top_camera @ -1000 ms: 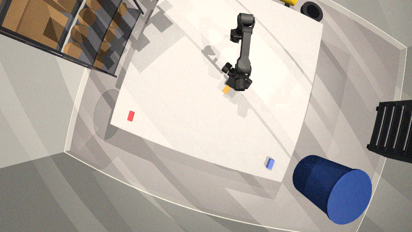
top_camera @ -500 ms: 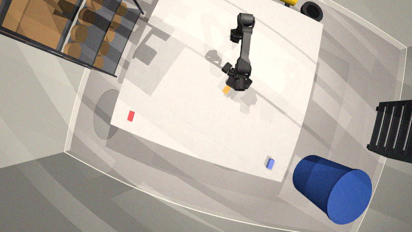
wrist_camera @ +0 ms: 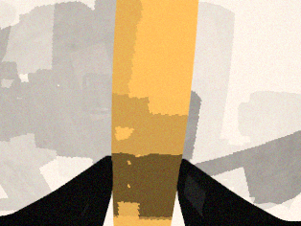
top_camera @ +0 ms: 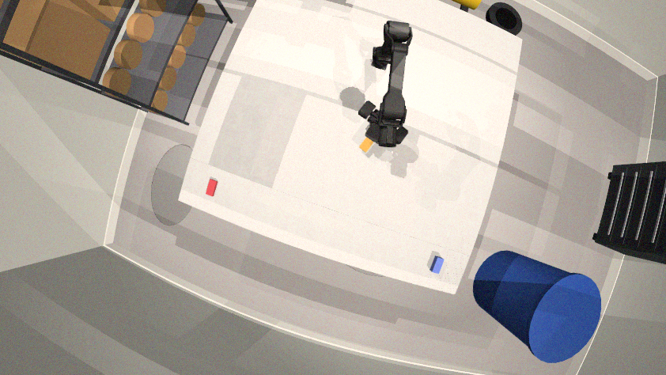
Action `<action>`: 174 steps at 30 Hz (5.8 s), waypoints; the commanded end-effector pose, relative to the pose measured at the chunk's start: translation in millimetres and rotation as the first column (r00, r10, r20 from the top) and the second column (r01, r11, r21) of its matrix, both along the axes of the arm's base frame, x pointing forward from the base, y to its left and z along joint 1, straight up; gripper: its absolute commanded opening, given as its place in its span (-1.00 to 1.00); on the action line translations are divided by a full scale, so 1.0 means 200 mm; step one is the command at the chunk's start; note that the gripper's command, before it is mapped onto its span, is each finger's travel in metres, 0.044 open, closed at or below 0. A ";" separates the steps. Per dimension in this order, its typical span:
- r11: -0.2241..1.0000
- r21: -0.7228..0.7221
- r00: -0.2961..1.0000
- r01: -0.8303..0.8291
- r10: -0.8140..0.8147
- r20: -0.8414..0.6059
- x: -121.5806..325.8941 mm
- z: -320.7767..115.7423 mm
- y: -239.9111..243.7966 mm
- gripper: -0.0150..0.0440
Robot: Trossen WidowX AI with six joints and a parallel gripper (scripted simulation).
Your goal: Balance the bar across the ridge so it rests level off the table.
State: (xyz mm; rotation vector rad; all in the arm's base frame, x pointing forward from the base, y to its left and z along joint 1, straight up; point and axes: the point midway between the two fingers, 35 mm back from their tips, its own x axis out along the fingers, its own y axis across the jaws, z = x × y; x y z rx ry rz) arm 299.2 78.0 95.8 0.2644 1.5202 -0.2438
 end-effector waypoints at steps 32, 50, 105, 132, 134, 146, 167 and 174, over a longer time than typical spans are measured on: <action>1.000 0.001 1.000 0.000 0.000 -0.006 0.00 -0.01 0.00 -0.49; 1.000 0.001 1.000 0.000 0.000 -0.006 0.00 -0.01 0.00 -0.49; 1.000 0.001 1.000 0.000 0.000 -0.006 0.00 0.00 0.00 -0.49; 1.000 0.000 1.000 -0.001 0.001 -0.002 0.00 0.00 0.00 -0.49; 1.000 0.000 1.000 -0.001 0.001 -0.002 0.00 0.00 0.00 -0.49; 1.000 0.000 1.000 -0.001 0.001 -0.002 0.00 0.00 0.00 0.07; 1.000 0.000 1.000 -0.001 0.001 -0.002 0.00 0.00 0.00 0.08; 1.000 0.000 1.000 -0.001 0.001 -0.002 0.00 0.00 0.00 0.09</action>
